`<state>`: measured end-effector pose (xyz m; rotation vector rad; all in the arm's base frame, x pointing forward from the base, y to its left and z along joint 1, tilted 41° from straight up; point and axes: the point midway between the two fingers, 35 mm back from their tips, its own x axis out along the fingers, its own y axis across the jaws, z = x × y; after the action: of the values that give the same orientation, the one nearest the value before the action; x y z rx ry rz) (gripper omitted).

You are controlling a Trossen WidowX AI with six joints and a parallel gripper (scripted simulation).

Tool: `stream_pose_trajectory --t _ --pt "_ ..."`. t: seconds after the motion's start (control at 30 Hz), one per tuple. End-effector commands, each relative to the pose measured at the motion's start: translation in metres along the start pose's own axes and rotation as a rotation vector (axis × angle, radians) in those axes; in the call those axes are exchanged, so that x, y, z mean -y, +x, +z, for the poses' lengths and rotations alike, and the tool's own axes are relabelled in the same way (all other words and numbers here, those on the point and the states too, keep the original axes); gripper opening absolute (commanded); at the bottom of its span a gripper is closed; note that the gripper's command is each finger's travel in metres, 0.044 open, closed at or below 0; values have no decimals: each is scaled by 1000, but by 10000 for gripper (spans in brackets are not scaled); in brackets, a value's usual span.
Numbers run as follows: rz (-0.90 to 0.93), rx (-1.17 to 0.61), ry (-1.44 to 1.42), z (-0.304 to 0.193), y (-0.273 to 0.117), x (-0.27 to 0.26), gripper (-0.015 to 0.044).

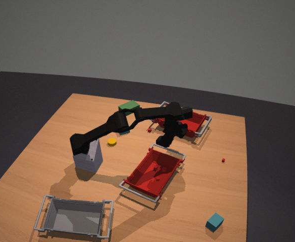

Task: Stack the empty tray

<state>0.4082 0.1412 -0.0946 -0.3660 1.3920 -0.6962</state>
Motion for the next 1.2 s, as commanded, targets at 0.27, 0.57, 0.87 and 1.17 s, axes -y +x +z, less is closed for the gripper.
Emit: stream_pose_trajectory --t 0.27,0.57,0.87,1.17 --pt "-5 12 -12 1 41 -4 89" --pt "-6 12 -12 0 57 -3 89" --pt "-6 11 -12 0 30 13 89" --pt "-7 11 -13 0 23 38 89"
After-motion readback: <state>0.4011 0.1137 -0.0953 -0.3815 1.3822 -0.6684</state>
